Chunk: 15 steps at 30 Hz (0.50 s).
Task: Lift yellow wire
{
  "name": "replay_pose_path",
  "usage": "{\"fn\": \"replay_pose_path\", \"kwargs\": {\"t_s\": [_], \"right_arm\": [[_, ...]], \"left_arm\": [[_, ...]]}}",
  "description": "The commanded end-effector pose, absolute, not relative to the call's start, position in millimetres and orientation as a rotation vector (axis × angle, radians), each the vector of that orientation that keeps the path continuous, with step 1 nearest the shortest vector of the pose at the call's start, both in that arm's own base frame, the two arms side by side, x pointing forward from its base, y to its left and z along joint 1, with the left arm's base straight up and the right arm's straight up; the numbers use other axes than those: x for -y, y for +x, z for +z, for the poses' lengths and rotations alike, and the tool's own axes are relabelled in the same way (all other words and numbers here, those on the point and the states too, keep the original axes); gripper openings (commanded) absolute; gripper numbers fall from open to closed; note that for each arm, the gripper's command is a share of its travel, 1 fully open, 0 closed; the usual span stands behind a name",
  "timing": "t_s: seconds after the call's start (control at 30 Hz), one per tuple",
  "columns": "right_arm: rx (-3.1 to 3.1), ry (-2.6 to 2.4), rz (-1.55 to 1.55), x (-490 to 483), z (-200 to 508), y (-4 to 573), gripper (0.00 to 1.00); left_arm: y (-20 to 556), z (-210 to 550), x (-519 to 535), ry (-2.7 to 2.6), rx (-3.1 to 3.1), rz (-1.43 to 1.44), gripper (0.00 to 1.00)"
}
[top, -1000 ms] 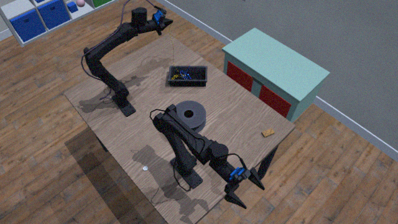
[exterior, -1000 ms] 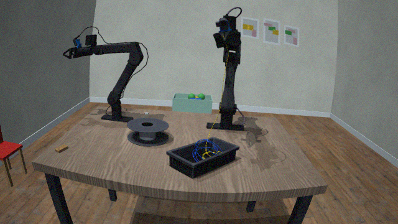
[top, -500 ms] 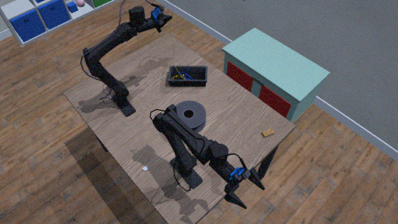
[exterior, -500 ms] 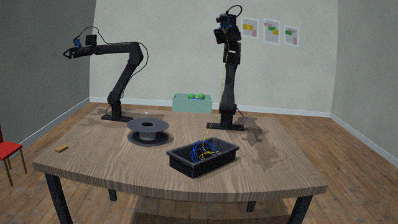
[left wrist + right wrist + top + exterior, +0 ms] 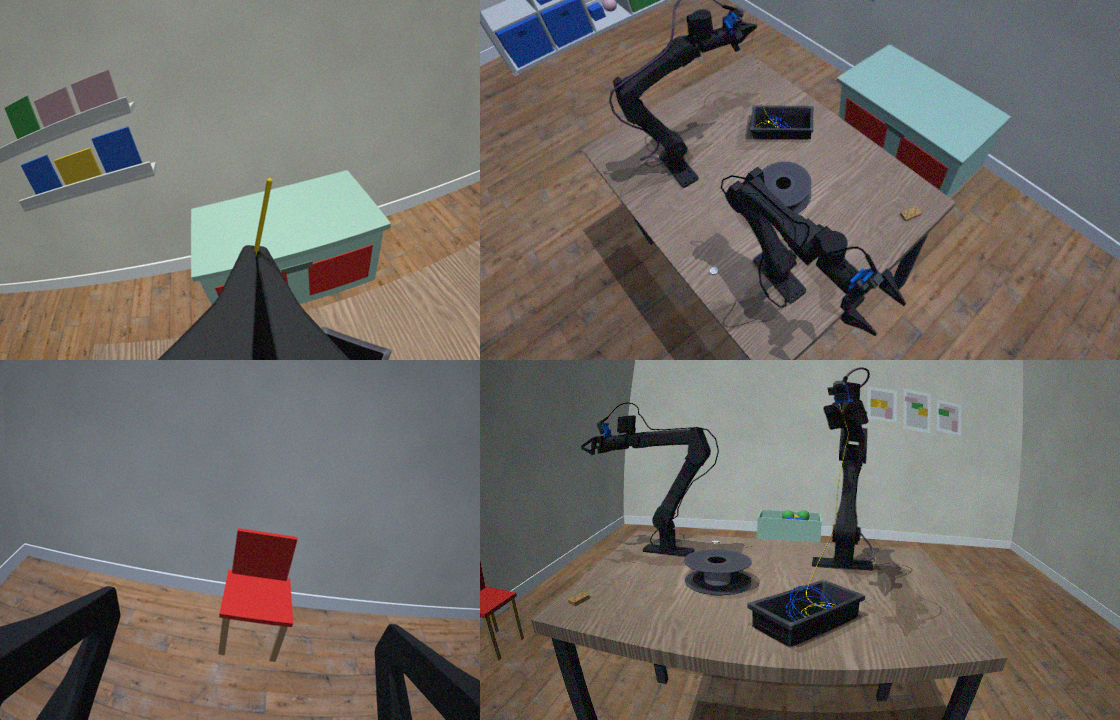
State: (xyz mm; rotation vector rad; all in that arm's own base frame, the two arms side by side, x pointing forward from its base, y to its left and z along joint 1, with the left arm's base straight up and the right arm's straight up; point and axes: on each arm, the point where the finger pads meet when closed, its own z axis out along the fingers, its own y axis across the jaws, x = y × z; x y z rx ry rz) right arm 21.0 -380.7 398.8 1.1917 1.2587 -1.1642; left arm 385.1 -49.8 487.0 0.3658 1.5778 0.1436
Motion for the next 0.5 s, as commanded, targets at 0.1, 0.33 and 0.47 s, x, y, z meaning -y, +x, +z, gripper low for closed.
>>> {"fn": "replay_pose_path", "kwargs": {"t_s": [0.1, 0.33, 0.47], "right_arm": [[-1.234, 1.175, -1.171, 382, 406, 20, 1.0], [-1.234, 1.175, -1.171, 382, 406, 20, 1.0], [-1.234, 1.175, -1.171, 382, 406, 20, 1.0]], "left_arm": [[366, 516, 51, 0.353, -1.534, 0.142, 0.0], [361, 520, 50, 0.353, -1.534, 0.142, 0.0], [362, 518, 50, 0.353, -1.534, 0.142, 0.0]]}}
